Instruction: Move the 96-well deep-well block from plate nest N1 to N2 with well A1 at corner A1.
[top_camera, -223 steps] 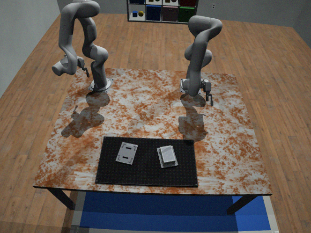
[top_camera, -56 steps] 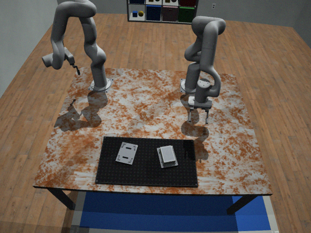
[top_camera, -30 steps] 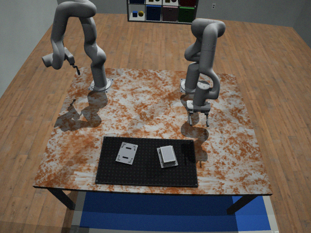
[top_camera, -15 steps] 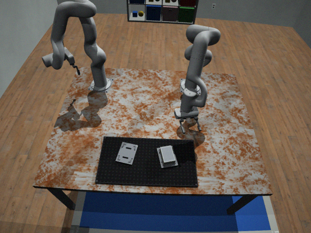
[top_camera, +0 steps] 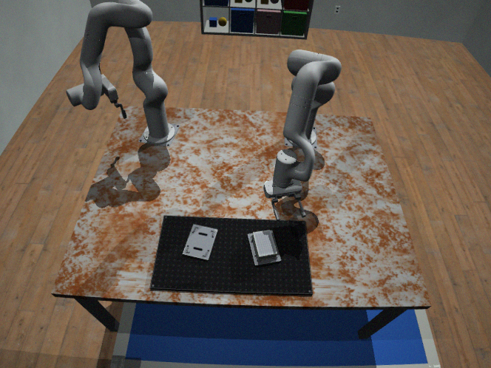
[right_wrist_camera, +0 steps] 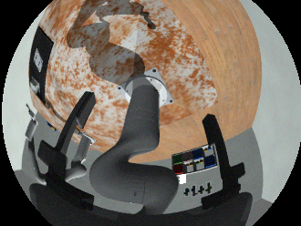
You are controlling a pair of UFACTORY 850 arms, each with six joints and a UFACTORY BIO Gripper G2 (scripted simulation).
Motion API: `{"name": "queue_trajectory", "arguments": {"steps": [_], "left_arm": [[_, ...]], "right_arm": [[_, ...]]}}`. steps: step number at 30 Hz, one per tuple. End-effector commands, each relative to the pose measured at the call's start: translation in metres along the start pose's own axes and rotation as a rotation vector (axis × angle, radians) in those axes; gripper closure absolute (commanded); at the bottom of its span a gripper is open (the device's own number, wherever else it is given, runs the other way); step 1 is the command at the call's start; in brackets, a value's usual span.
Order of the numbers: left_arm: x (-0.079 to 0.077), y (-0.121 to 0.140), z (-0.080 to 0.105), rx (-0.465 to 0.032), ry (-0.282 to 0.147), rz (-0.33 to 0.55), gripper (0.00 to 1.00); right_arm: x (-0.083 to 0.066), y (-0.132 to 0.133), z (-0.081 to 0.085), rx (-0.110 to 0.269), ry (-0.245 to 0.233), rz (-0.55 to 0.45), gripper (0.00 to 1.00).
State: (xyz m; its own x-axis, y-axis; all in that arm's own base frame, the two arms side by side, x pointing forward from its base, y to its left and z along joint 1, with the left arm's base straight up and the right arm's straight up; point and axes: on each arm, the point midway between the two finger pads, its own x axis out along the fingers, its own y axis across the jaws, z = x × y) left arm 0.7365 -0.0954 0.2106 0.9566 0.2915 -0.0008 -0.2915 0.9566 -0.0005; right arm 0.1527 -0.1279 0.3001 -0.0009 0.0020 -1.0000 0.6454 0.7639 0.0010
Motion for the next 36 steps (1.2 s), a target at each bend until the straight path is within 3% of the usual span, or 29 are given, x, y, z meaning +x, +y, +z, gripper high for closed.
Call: {"name": "queue_trajectory", "arguments": {"steps": [1,28,36], "left_arm": [[0.005,-0.014,-0.009,-0.001,-0.003,0.001,0.63],[0.03,-0.108,-0.087,-0.001,-0.003,0.001,0.63],[0.029,-0.108,-0.087,-0.001,-0.003,0.001,0.63]], "right_arm": [[0.0,0.0,0.0,0.0,-0.001,0.0,0.0],[0.0,0.0,0.0,0.0,-0.001,0.0,0.0],[0.0,0.0,0.0,0.0,-0.001,0.0,0.0]]}}
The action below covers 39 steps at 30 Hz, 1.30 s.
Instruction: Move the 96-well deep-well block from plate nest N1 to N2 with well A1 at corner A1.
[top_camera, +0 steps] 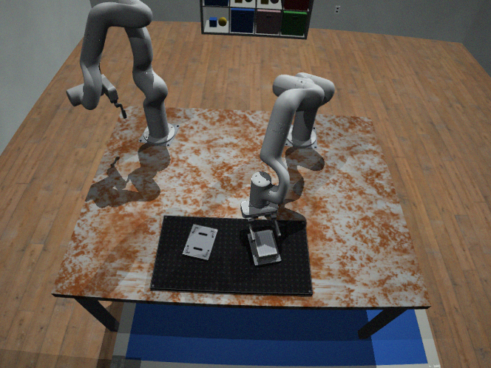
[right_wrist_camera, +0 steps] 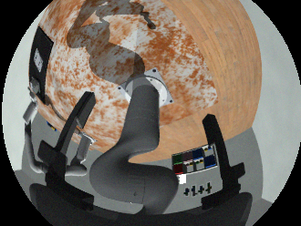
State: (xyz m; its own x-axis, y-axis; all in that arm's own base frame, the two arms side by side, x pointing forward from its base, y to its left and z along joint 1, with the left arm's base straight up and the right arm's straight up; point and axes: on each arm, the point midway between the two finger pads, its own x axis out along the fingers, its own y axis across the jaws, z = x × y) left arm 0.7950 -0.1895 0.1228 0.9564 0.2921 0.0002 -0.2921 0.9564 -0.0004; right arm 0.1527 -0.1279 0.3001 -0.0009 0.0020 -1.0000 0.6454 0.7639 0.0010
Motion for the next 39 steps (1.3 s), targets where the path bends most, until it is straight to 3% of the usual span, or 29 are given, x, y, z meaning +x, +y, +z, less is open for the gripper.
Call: {"name": "queue_trajectory", "arguments": {"steps": [1,13,39], "left_arm": [[0.001,-0.001,0.001,-0.001,-0.002,0.0,0.63],[0.001,-0.001,-0.006,-0.001,-0.002,0.0,0.63],[0.001,-0.001,-0.046,-0.001,-0.002,0.0,0.63]], "right_arm": [[0.0,0.0,0.0,0.0,-0.001,0.0,0.0],[0.0,0.0,0.0,0.0,-0.001,0.0,0.0],[0.0,0.0,0.0,0.0,-0.001,0.0,0.0]]}}
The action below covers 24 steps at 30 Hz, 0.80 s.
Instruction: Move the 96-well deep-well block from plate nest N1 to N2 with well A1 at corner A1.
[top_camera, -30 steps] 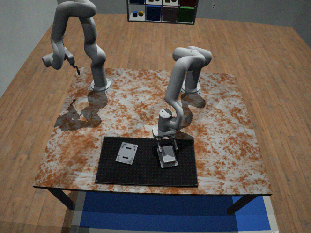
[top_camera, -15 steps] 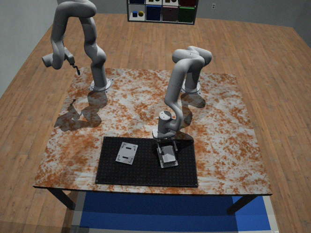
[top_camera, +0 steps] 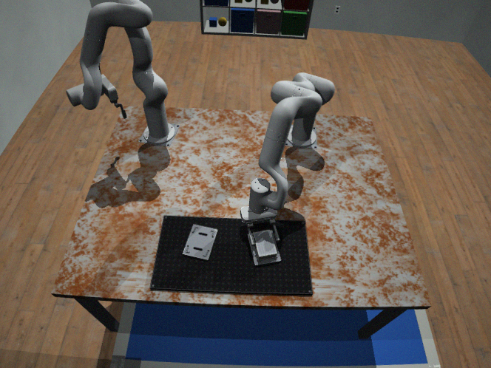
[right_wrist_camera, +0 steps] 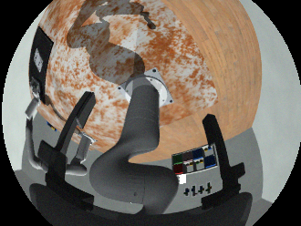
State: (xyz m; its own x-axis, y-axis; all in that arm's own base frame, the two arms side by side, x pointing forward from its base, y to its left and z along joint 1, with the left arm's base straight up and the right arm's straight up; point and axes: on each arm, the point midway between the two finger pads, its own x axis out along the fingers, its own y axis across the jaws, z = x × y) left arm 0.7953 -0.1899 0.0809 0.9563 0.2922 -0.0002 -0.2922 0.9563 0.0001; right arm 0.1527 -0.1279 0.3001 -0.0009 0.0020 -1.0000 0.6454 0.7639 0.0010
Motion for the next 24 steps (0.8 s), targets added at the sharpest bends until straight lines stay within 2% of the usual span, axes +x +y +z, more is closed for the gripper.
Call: {"name": "queue_trajectory", "arguments": {"steps": [1,10,24], "left_arm": [[0.001,-0.001,-0.006,-0.001,-0.002,0.0,0.63],[0.001,-0.001,-0.017,-0.001,-0.002,0.0,0.63],[0.001,-0.001,-0.019,-0.001,-0.002,0.0,0.63]], "right_arm": [[0.0,0.0,0.0,0.0,-0.001,0.0,0.0],[0.0,0.0,0.0,0.0,-0.001,0.0,0.0],[0.0,0.0,0.0,0.0,-0.001,0.0,0.0]]}}
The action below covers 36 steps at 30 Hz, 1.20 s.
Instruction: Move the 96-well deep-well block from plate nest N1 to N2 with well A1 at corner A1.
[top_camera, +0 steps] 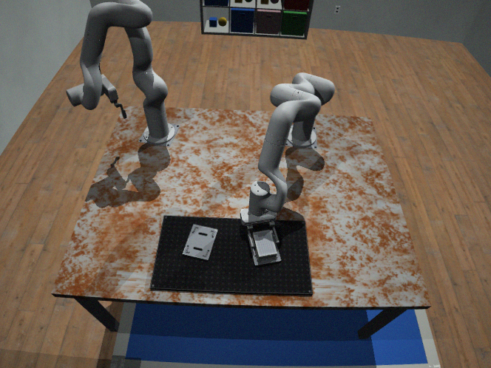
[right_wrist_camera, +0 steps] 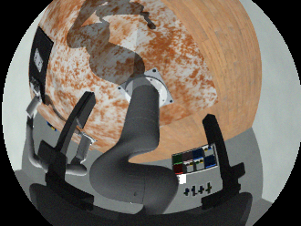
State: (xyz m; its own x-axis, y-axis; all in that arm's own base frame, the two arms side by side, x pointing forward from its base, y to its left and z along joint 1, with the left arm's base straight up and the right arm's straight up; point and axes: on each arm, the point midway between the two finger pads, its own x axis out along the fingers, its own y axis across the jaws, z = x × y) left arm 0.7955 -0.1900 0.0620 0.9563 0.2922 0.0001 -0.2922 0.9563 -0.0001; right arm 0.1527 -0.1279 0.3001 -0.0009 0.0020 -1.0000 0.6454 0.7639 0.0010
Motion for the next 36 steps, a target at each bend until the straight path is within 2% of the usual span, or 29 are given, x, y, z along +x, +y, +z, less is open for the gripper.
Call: {"name": "queue_trajectory", "arguments": {"steps": [1,36], "left_arm": [[0.001,0.0,0.0,-0.001,-0.002,0.0,0.63],[0.001,0.0,-0.018,-0.001,-0.002,0.0,0.63]], "right_arm": [[0.0,0.0,0.0,0.0,-0.001,0.0,0.0],[0.0,0.0,0.0,0.0,-0.001,0.0,0.0]]}}
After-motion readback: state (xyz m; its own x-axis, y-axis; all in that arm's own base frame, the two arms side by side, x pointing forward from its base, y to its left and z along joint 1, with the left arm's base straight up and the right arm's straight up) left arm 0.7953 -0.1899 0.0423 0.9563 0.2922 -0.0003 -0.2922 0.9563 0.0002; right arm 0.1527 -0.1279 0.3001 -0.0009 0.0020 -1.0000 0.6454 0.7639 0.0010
